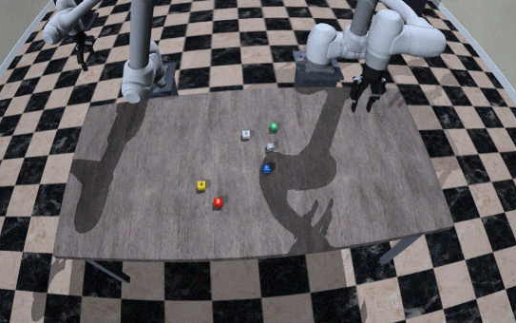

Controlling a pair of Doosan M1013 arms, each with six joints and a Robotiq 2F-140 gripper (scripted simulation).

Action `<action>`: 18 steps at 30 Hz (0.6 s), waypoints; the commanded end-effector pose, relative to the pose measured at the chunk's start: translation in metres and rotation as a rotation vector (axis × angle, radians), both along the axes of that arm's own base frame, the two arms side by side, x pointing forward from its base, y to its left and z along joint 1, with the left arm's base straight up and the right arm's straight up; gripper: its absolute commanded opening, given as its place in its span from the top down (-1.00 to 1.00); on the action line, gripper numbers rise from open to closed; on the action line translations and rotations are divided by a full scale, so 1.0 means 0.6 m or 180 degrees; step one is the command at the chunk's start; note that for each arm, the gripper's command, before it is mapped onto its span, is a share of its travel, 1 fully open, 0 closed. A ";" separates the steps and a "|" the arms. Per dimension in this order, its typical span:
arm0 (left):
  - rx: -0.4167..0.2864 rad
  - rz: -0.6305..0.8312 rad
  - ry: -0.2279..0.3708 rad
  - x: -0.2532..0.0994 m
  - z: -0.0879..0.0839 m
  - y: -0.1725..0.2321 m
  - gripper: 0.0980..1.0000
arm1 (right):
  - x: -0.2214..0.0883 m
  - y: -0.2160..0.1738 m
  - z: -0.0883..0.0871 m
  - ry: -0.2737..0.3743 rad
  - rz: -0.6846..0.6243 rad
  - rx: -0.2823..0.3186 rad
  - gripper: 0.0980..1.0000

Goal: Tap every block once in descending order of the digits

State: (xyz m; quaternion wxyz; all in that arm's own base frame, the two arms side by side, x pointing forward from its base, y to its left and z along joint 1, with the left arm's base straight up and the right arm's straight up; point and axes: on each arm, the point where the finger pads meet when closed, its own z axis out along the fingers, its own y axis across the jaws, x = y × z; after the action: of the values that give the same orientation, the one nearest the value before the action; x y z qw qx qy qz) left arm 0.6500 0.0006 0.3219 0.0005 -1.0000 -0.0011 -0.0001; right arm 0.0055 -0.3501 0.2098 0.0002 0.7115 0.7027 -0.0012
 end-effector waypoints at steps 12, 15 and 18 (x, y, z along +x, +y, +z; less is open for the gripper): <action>-0.0002 0.0045 -0.0003 0.004 -0.002 -0.006 1.00 | 0.001 -0.001 0.001 -0.0005 -0.0009 0.0001 -1.00; -0.0002 0.0181 -0.0004 0.013 -0.013 -0.021 1.00 | 0.001 -0.001 0.001 -0.0005 -0.0009 0.0001 -1.00; -0.0002 0.0344 -0.0005 0.025 -0.026 -0.040 1.00 | 0.001 -0.001 0.001 -0.0005 -0.0009 0.0001 -1.00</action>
State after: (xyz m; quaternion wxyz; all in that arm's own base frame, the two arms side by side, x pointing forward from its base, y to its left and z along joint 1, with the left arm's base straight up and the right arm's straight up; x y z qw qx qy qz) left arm 0.6577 -0.0126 0.3132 -0.0005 -0.9996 -0.0299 0.0001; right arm 0.0060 -0.3500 0.2096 0.0000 0.7125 0.7017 -0.0003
